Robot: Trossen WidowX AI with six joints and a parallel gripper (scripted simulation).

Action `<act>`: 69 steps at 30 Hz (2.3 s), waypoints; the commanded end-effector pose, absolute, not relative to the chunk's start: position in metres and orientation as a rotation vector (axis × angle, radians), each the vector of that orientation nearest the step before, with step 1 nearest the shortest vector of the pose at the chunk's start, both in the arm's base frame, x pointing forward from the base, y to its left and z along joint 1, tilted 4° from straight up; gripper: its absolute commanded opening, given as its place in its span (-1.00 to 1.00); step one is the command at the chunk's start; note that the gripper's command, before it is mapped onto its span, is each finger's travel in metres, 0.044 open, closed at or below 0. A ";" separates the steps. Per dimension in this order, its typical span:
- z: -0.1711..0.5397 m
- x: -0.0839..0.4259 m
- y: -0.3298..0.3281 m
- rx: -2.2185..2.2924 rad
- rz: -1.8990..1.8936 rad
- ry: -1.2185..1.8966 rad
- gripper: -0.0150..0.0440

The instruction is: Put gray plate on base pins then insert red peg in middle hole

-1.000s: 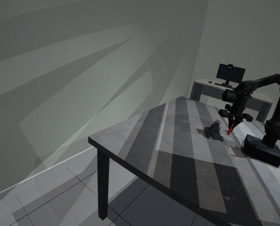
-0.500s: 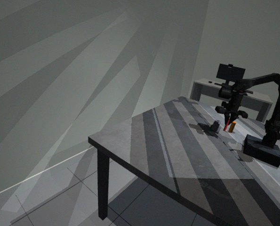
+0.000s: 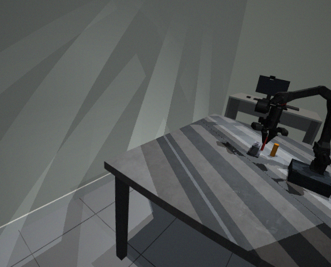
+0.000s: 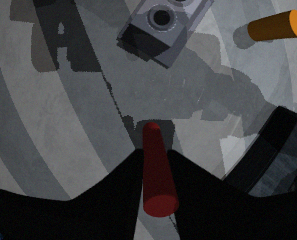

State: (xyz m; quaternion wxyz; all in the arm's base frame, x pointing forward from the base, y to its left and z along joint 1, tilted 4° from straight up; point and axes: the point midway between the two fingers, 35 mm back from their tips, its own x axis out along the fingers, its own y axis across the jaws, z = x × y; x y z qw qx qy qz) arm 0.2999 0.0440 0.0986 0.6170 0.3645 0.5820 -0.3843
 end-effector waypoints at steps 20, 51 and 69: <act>0.103 0.325 -0.022 0.829 -0.893 1.333 -0.49; 0.106 0.334 -0.070 0.826 -0.905 1.331 -0.49; 0.101 0.334 -0.070 0.830 -0.905 1.329 -0.49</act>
